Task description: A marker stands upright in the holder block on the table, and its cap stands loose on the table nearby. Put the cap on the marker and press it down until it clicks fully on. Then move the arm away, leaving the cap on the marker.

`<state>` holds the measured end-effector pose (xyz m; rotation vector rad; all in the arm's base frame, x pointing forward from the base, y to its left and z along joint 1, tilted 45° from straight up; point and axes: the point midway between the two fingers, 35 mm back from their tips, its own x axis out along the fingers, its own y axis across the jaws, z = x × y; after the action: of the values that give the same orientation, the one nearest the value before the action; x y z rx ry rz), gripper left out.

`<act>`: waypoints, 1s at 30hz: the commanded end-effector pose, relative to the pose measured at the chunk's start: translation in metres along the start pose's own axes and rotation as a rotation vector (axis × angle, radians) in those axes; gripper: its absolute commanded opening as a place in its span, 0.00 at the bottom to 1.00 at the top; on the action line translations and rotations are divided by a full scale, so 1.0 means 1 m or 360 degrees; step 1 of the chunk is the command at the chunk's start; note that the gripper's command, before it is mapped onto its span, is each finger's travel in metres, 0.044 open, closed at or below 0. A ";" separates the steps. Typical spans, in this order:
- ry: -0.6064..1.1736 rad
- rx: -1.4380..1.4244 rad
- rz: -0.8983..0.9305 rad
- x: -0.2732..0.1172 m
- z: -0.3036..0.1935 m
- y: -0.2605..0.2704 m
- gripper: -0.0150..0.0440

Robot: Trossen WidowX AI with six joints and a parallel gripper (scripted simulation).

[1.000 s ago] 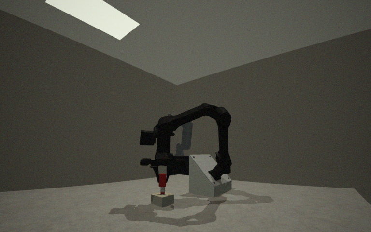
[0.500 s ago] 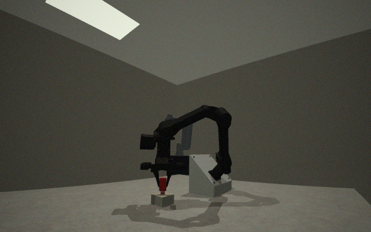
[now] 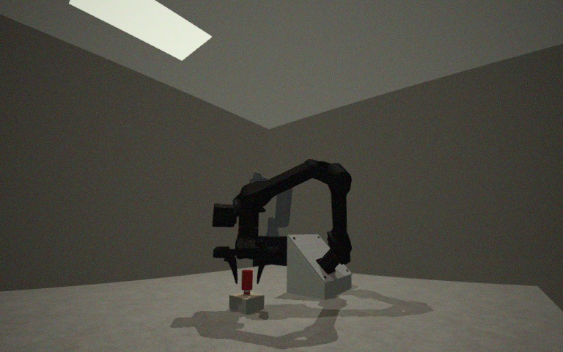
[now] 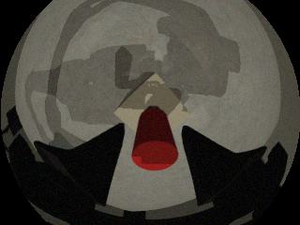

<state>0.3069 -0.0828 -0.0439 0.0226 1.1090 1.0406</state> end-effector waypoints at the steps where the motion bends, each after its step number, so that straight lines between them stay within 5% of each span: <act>1: 0.0000 -0.0001 -0.0001 0.000 0.000 0.000 0.88; 4: 0.0000 -0.0001 -0.0001 0.000 0.000 0.000 1.00; 12: 0.0004 0.0002 -0.0003 -0.073 -0.001 -0.001 1.00; 16: 0.0004 0.0001 -0.0002 -0.075 -0.001 0.000 1.00; 25: -0.0004 0.1142 -0.0001 -0.067 -0.001 0.000 0.60; 30: -0.0005 0.1246 -0.0001 -0.067 -0.001 0.000 0.38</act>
<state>0.3037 -0.1309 0.0044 0.5675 1.4182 0.6155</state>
